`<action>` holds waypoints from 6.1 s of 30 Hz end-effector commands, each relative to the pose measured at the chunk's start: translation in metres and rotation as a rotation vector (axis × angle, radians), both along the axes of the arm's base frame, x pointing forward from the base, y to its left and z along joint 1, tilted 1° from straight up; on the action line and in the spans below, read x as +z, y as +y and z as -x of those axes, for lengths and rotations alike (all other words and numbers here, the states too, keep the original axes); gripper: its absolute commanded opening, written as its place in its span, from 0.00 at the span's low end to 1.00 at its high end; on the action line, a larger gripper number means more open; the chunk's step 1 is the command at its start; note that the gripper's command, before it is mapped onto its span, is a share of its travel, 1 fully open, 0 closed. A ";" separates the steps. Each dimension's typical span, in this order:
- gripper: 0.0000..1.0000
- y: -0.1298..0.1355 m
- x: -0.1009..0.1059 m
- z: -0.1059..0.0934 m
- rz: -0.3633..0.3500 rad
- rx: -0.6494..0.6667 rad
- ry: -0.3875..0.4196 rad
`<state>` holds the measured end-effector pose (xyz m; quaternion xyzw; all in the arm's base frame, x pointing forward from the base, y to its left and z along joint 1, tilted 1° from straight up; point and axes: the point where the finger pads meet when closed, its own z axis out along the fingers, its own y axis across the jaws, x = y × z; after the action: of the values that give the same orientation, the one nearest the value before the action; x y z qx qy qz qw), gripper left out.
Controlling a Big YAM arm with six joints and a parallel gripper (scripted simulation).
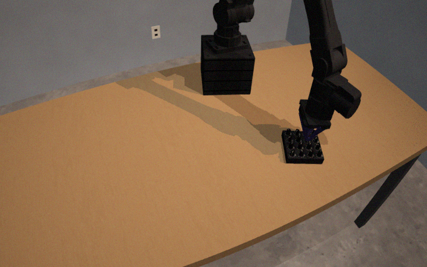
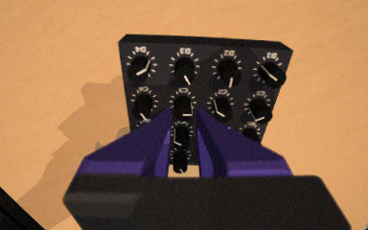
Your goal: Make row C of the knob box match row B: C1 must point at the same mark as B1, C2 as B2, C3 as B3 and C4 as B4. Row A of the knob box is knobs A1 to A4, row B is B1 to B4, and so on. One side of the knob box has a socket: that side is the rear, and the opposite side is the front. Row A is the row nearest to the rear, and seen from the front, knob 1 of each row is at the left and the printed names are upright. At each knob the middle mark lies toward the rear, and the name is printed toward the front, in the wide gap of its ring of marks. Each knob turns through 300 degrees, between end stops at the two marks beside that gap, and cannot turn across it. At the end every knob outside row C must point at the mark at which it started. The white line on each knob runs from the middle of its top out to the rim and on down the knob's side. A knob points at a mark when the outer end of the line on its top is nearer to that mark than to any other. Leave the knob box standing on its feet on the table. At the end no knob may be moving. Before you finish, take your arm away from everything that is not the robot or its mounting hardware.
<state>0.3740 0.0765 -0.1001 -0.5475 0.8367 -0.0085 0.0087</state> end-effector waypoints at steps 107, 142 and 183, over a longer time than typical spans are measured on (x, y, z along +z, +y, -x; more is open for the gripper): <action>0.07 -0.002 -0.005 -0.005 -0.007 -0.223 -0.006; 0.07 -0.002 -0.004 -0.009 -0.028 -0.944 -0.017; 0.07 -0.003 -0.004 -0.009 -0.047 -1.635 -0.018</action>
<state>0.3726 0.0800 -0.1012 0.2030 0.9791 0.0078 0.0079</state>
